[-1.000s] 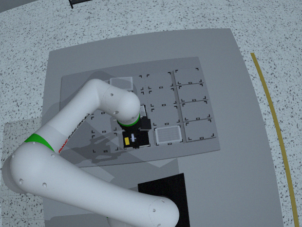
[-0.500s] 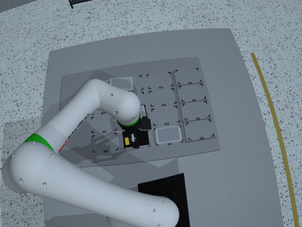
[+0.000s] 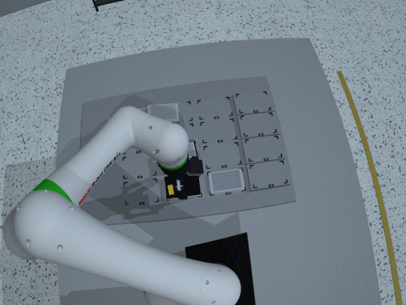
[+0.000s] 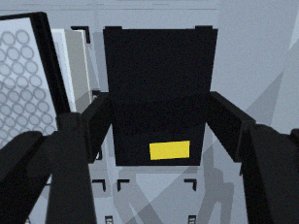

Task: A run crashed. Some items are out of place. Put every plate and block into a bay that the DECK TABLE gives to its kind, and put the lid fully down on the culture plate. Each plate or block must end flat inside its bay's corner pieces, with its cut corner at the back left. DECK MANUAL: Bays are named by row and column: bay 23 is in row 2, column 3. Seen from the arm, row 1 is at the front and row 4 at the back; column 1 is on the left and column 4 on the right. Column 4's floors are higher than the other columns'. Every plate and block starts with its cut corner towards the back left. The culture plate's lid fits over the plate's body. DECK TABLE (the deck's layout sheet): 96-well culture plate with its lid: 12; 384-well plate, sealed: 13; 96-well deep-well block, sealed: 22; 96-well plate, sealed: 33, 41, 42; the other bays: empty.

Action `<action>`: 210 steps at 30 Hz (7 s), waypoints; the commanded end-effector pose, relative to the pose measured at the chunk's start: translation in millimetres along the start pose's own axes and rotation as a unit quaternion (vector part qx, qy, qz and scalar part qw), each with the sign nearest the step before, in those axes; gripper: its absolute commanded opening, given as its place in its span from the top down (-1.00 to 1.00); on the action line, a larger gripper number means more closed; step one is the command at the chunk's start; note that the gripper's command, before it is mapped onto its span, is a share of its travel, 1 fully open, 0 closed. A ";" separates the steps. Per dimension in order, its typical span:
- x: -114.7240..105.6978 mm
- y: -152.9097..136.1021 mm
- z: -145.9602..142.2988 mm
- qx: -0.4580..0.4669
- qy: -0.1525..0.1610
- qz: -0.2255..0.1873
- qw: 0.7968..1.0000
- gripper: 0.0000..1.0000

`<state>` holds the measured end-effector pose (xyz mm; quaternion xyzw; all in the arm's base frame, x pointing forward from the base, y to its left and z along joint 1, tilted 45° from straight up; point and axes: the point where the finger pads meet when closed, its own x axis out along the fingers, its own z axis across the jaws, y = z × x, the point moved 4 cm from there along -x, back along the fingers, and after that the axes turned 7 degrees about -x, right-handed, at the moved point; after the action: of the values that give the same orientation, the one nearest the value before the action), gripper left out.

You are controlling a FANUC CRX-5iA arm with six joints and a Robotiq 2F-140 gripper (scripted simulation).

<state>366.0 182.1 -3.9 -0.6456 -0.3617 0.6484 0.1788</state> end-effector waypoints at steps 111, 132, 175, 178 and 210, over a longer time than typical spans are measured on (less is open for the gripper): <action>6.0 0.3 -0.4 0.000 0.000 0.000 1.000 0.80; 7.3 0.3 -0.4 0.000 0.000 0.000 1.000 0.80; 7.6 0.3 -0.3 0.000 0.000 0.000 1.000 -0.40; 7.6 0.3 -0.3 0.000 0.000 0.000 1.000 -0.40; -27.1 0.4 -0.3 0.000 0.000 0.000 1.000 -0.40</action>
<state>368.6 164.2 14.0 -0.6457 -0.3616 0.6484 0.1787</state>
